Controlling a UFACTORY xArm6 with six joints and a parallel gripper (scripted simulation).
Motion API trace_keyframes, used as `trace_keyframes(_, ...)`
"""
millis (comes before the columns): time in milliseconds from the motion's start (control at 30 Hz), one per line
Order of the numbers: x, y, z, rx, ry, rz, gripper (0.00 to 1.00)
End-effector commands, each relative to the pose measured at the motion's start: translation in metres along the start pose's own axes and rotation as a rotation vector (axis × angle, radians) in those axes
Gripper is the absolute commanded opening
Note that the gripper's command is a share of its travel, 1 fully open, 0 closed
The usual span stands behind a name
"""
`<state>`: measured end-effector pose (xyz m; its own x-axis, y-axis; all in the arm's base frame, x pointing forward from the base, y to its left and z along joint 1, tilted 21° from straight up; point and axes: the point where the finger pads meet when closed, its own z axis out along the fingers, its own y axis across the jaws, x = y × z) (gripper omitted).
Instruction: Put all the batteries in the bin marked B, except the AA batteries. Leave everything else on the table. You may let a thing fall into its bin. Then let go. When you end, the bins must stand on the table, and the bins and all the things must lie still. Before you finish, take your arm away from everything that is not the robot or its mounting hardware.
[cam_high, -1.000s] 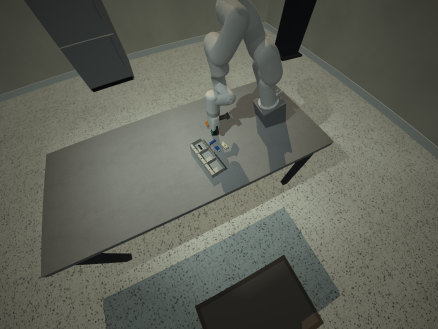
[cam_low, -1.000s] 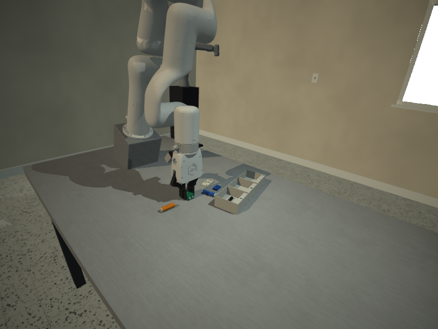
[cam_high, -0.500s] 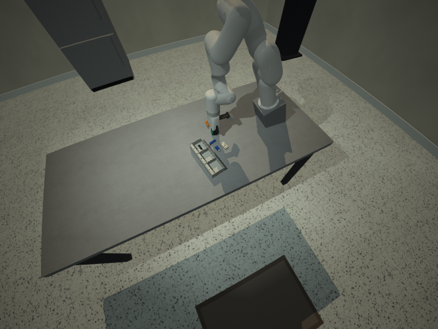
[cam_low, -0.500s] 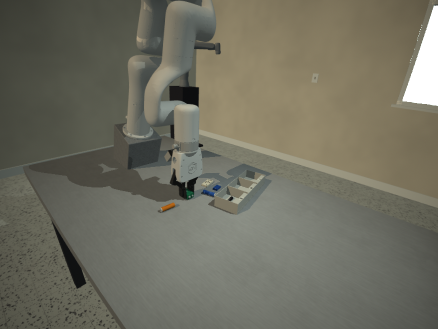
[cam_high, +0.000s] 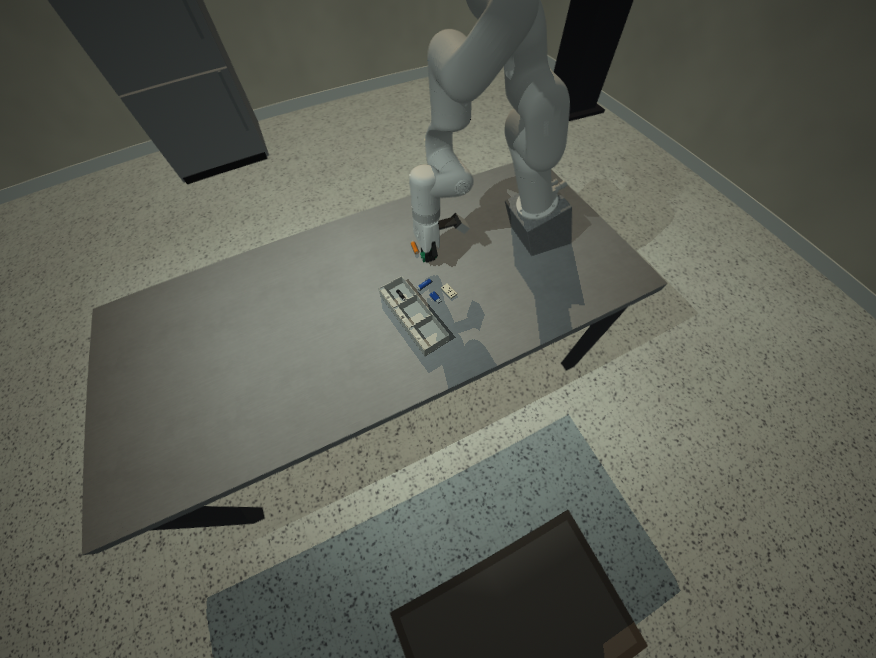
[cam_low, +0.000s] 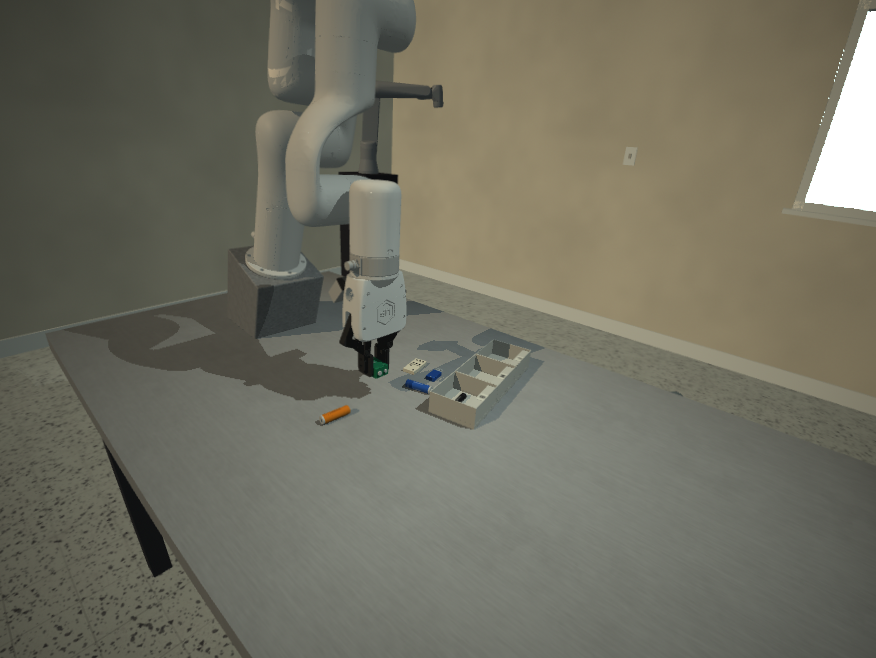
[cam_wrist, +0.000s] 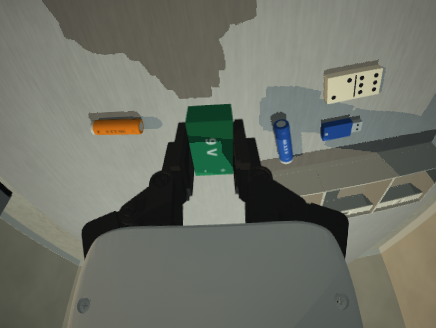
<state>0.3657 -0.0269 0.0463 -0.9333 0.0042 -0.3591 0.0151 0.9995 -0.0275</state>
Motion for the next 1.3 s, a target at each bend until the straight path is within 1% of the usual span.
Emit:
trace_keyframes(0,-0.001,0.0,-0.016,-0.014,0.002,0.0,0.0)
trace_keyframes(500,0.0,0.0,-0.015,-0.014,0.002,0.0,0.0)
trace_keyframes(667,-0.026,0.016,-0.015,-0.014,0.002,0.0,0.0)
trace_keyframes(733,-0.026,0.016,-0.015,-0.014,0.002,0.0,0.0)
trace_keyframes(933,-0.057,0.035,-0.016,-0.015,0.001,0.0,0.0)
trace_keyframes(1000,-0.06,0.037,-0.016,-0.015,0.001,0.0,0.0)
trace_keyframes(1100,-0.075,0.046,-0.016,-0.015,0.0,-0.15,0.0)
trace_keyframes(1233,-0.096,0.059,-0.016,-0.017,-0.002,-0.295,0.0)
trace_keyframes(1267,-0.096,0.059,-0.016,-0.017,-0.002,-0.295,0.0)
